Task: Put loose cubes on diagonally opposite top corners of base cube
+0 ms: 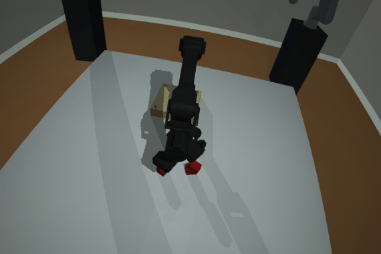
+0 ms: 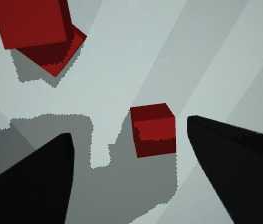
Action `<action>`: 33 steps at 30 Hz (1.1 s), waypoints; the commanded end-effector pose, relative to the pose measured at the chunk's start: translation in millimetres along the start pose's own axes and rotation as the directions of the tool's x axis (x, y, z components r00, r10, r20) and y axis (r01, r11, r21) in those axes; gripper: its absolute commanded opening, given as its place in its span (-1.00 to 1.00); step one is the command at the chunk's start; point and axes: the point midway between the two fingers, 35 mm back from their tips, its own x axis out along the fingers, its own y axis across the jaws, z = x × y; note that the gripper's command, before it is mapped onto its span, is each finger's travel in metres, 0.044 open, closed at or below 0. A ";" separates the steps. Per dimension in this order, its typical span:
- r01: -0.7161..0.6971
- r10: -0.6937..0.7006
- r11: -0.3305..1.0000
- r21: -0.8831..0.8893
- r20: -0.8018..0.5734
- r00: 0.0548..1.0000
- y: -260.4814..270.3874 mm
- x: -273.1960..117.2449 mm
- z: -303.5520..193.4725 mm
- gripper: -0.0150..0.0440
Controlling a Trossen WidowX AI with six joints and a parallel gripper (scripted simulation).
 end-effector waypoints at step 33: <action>0.012 -0.012 1.000 0.001 -0.008 1.000 -23.2 57.9 -44.5 0.41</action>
